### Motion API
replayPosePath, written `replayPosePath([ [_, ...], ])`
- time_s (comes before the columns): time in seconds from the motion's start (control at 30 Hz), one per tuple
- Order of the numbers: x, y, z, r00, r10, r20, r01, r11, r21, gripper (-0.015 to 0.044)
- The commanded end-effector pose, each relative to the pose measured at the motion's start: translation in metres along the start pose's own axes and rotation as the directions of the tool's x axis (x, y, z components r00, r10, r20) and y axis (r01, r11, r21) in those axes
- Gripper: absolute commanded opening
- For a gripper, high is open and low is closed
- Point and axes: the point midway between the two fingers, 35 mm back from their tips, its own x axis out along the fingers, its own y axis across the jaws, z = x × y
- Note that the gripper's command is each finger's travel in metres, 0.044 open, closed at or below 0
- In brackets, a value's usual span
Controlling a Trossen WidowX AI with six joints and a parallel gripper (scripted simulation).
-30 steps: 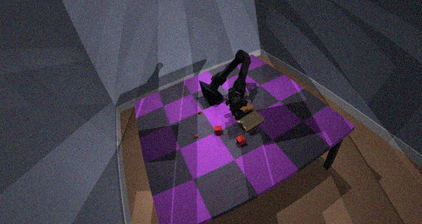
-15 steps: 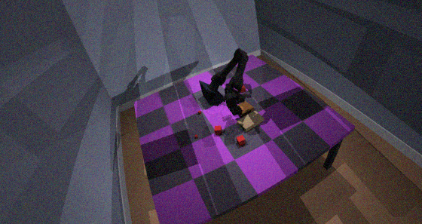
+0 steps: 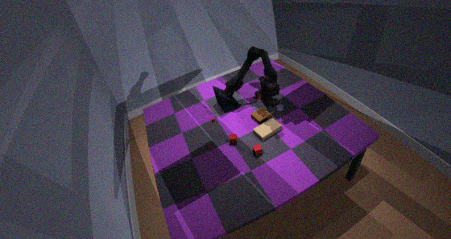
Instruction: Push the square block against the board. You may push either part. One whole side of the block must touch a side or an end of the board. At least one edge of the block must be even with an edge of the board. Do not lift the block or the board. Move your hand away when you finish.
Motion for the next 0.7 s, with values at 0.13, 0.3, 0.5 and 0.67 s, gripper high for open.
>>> replayPosePath([
  [0.13,0.000,0.017,0.027,1.000,0.011,0.013,-0.011,1.000,-0.012,0.0000],
  [0.3,0.034,0.017,0.028,1.000,0.011,0.014,-0.010,1.000,-0.012,0.0000],
  [0.5,0.054,0.019,0.029,1.000,0.010,0.018,-0.010,1.000,-0.012,0.0000],
  [0.67,0.054,0.018,0.027,1.000,0.010,0.018,-0.010,1.000,-0.012,0.0000],
])
